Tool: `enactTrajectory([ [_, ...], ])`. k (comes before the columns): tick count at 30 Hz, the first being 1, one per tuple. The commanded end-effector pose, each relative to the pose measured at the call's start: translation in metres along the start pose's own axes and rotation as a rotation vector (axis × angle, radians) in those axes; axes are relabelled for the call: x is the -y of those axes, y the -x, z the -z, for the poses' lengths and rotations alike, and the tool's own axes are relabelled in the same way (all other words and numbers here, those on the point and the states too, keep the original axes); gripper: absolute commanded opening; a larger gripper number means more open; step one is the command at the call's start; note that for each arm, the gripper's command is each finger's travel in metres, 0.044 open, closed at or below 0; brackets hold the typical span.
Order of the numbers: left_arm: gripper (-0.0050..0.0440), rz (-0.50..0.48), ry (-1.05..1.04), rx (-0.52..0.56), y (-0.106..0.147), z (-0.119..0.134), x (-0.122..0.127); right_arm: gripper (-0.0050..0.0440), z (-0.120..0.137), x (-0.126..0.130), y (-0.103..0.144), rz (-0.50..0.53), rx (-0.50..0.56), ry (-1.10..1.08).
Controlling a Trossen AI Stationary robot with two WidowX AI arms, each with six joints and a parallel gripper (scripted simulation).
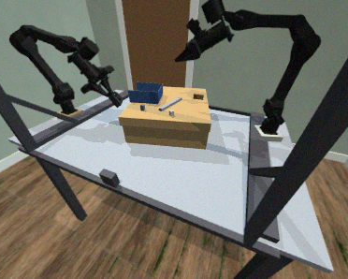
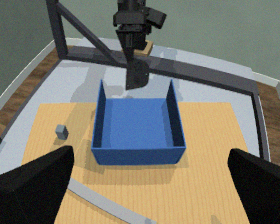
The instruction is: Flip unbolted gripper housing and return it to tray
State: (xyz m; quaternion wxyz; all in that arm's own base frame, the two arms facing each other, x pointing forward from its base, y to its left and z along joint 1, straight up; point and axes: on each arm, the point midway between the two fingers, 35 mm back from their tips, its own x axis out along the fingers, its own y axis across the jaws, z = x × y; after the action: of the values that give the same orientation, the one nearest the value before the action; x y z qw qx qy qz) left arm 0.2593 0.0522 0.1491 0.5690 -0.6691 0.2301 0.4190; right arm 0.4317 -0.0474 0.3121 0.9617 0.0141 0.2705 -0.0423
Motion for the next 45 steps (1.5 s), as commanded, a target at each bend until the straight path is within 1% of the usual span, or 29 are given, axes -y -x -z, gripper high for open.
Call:
enactTrajectory([
  [1, 0.0114, 0.023, 0.003, 0.000, 0.009, 0.000, 0.009, 0.0437, -0.010, 0.000, 0.010, 0.002, 0.031, 0.005],
  [45, 0.0114, 0.023, 0.003, 0.000, 0.041, 0.000, 0.030, 0.0437, -0.010, 0.000, 0.010, 0.002, 0.031, 0.005],
])
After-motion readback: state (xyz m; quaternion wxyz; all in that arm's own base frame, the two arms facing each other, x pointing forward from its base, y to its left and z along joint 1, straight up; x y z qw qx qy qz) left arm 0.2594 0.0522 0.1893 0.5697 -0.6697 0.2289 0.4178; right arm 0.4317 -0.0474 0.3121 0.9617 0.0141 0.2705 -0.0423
